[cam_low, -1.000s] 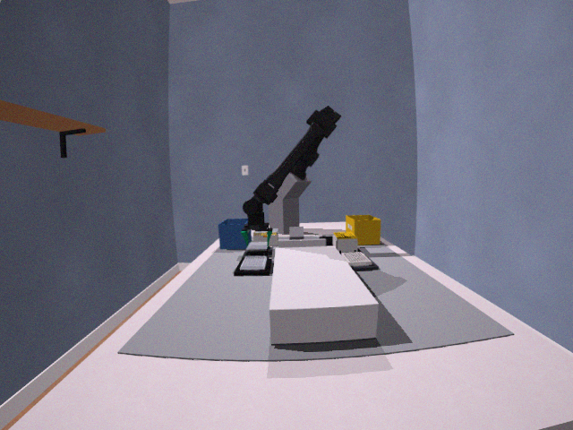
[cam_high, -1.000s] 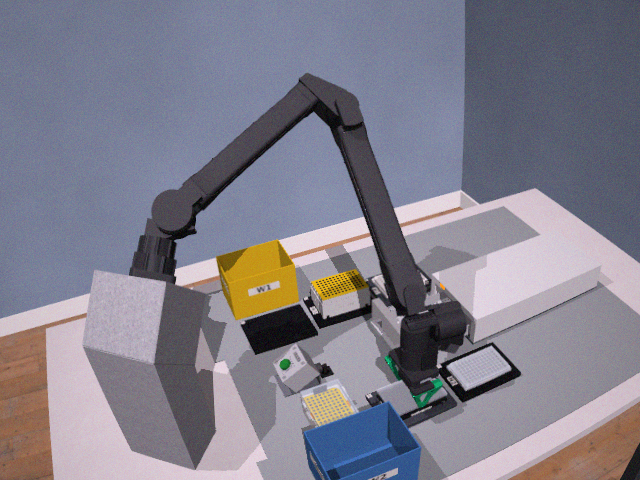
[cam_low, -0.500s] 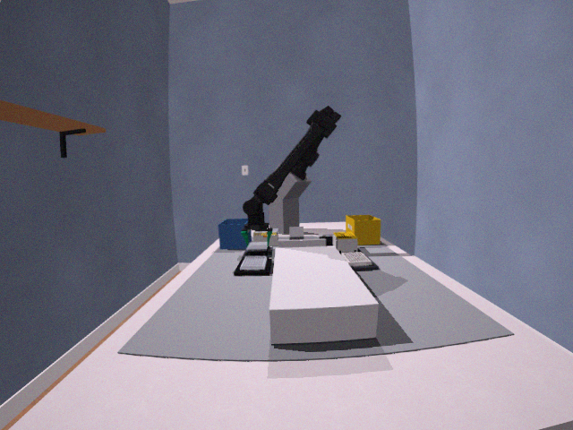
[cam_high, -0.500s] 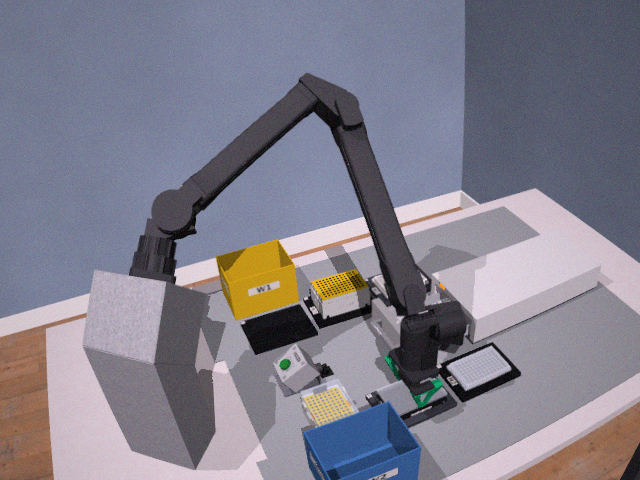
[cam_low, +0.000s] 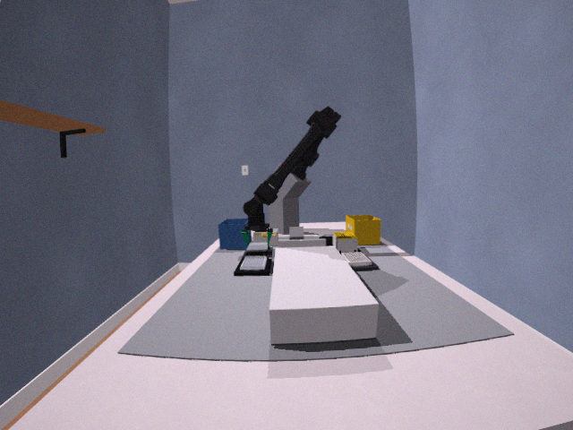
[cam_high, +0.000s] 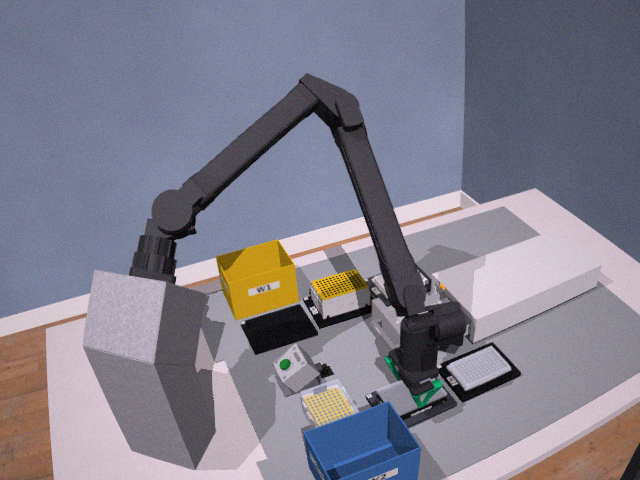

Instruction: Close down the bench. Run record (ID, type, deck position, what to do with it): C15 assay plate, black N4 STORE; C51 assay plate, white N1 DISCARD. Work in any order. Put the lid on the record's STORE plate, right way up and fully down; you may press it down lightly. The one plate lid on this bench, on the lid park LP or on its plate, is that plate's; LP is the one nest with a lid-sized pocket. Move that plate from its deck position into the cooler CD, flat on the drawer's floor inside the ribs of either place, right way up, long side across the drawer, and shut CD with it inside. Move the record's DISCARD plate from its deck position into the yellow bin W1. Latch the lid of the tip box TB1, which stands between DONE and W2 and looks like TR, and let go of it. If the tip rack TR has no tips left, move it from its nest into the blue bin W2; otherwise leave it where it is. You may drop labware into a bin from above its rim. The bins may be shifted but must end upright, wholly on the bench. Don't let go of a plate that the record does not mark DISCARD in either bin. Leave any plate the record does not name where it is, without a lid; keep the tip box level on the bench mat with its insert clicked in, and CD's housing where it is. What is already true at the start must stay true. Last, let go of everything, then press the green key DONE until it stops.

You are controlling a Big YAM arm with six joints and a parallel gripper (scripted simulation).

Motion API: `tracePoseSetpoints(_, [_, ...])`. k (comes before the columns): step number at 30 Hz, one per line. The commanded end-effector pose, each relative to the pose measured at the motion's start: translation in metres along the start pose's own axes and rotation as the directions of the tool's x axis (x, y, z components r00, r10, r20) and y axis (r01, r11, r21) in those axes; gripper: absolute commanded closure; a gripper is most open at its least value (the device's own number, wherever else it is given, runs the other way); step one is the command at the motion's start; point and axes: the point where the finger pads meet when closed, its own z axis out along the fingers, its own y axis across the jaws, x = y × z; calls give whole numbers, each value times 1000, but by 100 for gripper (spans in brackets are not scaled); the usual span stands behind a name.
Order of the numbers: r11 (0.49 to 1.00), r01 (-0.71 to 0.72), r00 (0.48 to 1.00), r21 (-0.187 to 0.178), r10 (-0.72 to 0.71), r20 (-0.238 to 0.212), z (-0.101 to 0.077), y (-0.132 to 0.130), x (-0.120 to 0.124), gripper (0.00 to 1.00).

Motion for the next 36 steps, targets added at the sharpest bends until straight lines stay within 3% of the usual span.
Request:
tracePoseSetpoints(1, [1000, 15, 1000, -3, -15, 5, 11, 2, -5, 100])
tracePoseSetpoints(36, [1000, 16, 1000, -4, -16, 1, 14, 2, -3, 100])
